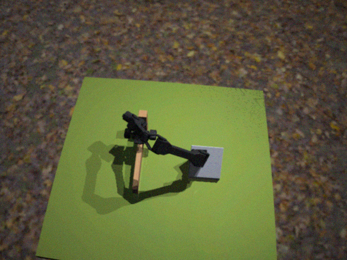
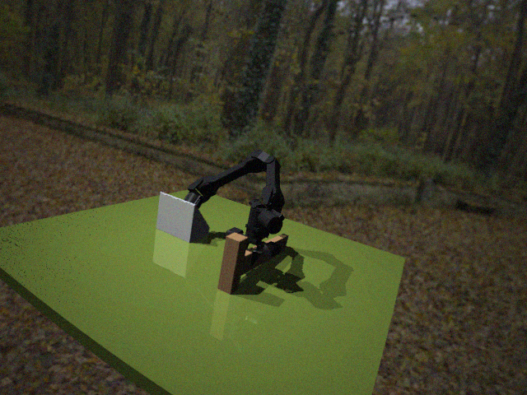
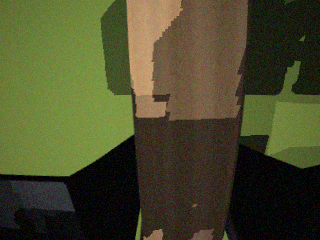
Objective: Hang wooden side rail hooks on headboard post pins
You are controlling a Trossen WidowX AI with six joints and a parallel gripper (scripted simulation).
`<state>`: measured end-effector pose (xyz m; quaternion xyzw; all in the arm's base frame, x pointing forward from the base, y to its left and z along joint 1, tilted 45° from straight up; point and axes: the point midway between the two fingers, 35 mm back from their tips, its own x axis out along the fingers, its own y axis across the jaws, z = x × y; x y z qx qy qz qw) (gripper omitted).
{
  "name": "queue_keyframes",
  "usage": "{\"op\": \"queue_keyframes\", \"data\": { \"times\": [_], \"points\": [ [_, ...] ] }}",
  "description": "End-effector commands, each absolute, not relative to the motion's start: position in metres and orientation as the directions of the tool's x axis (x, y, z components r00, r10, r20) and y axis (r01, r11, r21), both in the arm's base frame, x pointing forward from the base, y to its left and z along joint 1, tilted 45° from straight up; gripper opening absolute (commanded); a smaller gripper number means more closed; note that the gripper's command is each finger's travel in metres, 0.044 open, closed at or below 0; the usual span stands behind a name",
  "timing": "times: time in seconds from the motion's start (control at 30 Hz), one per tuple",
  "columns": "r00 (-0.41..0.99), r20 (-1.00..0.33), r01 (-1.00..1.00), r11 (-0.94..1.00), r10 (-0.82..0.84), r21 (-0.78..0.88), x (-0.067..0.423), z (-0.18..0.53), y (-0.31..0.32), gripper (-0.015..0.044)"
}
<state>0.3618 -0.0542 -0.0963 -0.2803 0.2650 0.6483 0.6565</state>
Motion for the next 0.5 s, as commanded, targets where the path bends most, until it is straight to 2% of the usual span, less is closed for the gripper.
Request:
{"op": "queue_keyframes", "data": {
  "times": [0.0, 0.47],
  "points": [
    [0.032, -0.715, -0.999, 0.012, 0.699, -0.033, 0.3625, -0.0961, -0.0608, 0.0],
    [0.032, -0.715, -0.999, 0.012, 0.698, -0.033, 0.3638, -0.0969, -0.0617, 0.0]
  ]
}}
